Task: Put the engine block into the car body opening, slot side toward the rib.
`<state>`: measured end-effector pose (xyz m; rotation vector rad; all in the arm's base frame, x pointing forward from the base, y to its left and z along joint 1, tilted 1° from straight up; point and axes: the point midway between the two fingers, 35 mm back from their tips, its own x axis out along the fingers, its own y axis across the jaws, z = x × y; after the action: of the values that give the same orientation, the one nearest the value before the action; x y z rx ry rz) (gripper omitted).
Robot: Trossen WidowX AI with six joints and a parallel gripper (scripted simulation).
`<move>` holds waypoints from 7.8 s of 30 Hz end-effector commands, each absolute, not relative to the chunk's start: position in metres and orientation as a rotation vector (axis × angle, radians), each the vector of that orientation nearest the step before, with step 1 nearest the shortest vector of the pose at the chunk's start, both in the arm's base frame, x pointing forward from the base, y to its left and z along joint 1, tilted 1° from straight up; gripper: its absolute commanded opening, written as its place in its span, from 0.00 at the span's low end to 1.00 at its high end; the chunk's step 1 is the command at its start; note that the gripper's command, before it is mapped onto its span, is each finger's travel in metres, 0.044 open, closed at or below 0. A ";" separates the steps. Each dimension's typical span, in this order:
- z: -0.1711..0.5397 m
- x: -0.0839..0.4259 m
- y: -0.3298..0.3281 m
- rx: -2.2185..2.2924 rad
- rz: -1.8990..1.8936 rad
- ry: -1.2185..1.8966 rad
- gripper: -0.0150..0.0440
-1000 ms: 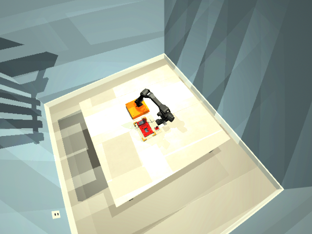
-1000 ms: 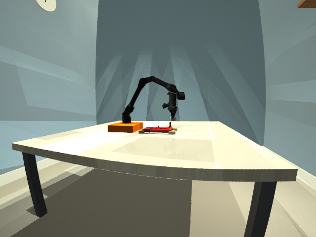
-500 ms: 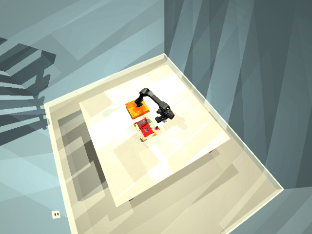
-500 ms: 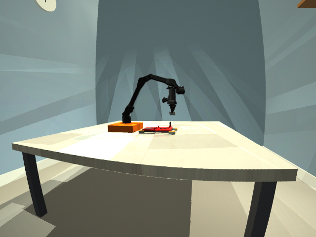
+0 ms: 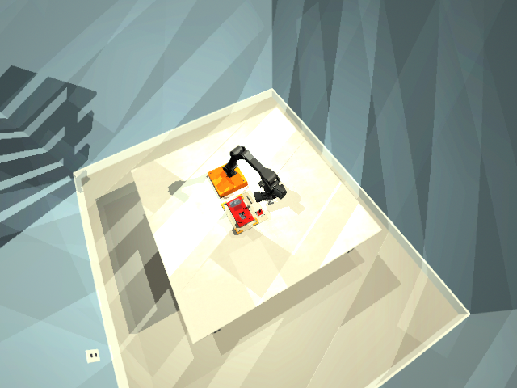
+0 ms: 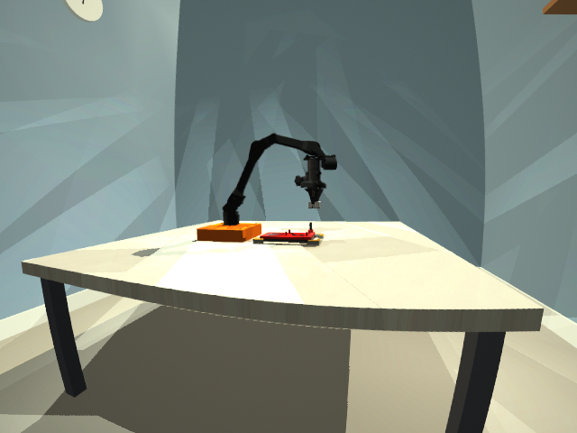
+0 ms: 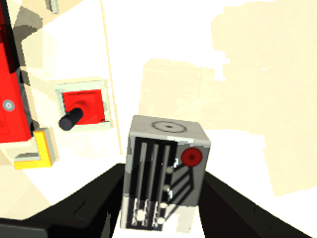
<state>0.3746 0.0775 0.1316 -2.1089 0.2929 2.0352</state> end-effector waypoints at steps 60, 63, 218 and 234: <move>0.077 0.347 -0.064 -0.540 0.497 1.479 0.25; 0.075 0.344 -0.070 -0.458 0.417 1.497 0.25; 0.051 0.322 -0.105 0.060 -0.089 1.535 0.52; 0.047 0.323 -0.105 0.050 -0.080 1.536 0.52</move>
<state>0.3221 -0.1056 0.0478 0.0542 1.5382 -0.0864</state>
